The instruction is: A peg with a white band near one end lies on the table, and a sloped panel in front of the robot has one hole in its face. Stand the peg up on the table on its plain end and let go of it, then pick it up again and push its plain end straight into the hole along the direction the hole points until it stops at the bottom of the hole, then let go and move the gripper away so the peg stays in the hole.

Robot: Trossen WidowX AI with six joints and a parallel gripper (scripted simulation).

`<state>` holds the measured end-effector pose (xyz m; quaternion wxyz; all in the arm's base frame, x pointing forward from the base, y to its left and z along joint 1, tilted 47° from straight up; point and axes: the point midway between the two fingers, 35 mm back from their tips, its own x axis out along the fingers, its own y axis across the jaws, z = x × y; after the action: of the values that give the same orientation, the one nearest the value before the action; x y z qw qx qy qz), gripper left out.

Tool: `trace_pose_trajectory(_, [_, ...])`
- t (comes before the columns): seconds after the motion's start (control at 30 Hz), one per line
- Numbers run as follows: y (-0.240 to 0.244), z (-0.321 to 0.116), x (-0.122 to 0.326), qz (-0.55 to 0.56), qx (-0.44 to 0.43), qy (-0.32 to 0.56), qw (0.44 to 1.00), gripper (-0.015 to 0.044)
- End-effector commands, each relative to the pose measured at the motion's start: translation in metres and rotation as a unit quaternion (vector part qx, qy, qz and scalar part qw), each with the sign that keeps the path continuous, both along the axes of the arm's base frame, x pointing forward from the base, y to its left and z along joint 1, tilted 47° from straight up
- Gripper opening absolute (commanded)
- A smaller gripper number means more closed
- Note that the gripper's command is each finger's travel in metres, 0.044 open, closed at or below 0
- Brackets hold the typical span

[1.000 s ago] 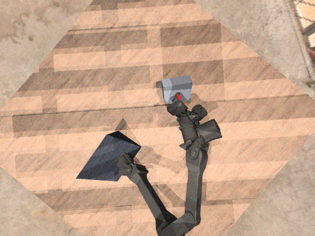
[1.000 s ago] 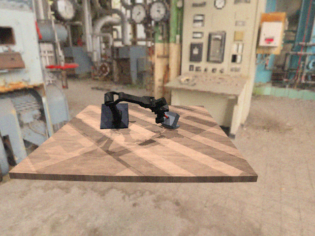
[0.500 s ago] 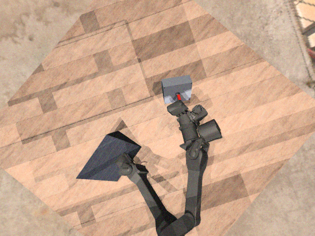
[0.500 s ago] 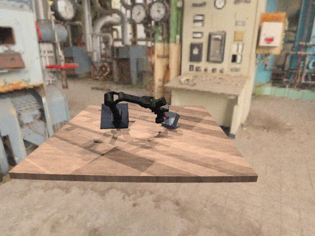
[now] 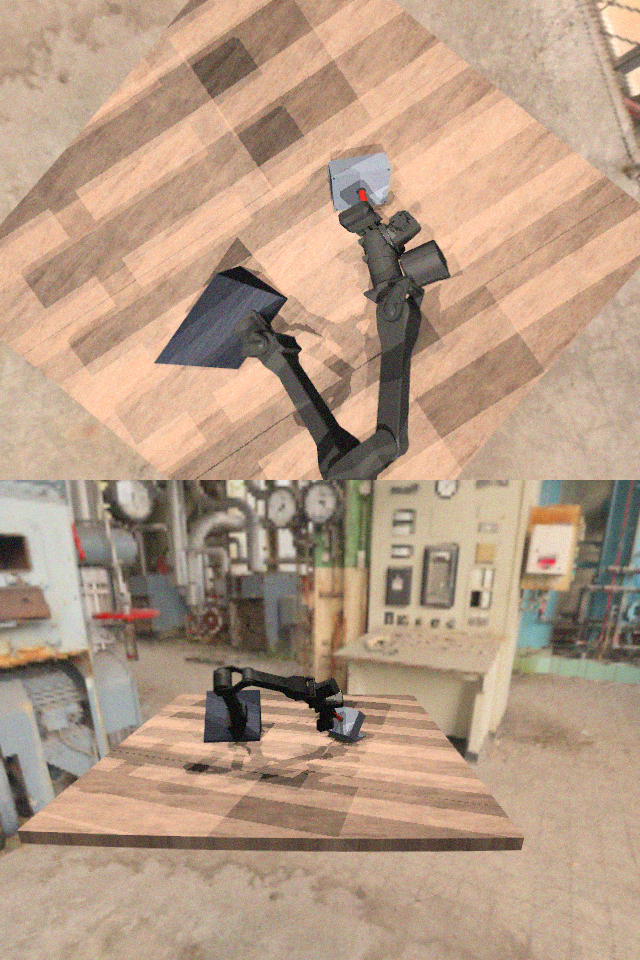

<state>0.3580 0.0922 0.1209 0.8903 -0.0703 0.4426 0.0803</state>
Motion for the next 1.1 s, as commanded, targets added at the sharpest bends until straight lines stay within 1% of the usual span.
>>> trace_pose_trajectory(0.0, [0.000, -0.004, 0.002, 0.000, 0.000, 0.001, 1.000, 0.0000])
trace_pose_trajectory(1.07, [0.003, -0.021, 0.014, 0.000, 0.000, 0.000, 1.000, 0.0000])
